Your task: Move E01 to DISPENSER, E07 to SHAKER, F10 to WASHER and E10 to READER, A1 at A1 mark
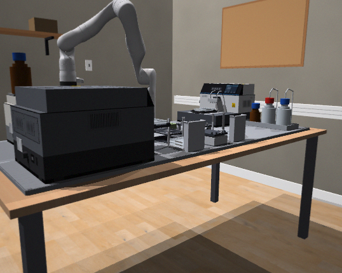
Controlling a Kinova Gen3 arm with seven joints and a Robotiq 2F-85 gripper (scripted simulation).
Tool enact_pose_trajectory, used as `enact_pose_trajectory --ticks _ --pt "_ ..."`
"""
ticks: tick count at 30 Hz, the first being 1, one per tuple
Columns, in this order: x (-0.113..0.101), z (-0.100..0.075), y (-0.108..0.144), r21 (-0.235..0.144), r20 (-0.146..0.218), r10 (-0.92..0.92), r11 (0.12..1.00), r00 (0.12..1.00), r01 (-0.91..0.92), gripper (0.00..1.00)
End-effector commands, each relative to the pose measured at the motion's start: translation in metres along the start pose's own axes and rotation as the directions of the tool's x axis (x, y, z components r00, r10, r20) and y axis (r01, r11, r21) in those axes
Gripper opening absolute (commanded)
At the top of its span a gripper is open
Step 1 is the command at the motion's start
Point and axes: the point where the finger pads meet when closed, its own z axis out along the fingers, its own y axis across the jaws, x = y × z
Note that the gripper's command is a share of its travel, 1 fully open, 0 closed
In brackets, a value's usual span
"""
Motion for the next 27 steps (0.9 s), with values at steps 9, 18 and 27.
enact_pose_trajectory --ticks 9,18,27 --pt "0.0 0.005 0.0 0.0 0.001 0.0 1.0 1.0 0.0 1.0" --pt "0.0 0.005 0.0 0.0 0.001 0.0 1.0 1.0 0.0 1.0" --pt "0.0 0.013 0.0 0.0 0.001 0.0 1.0 1.0 0.0 1.0"
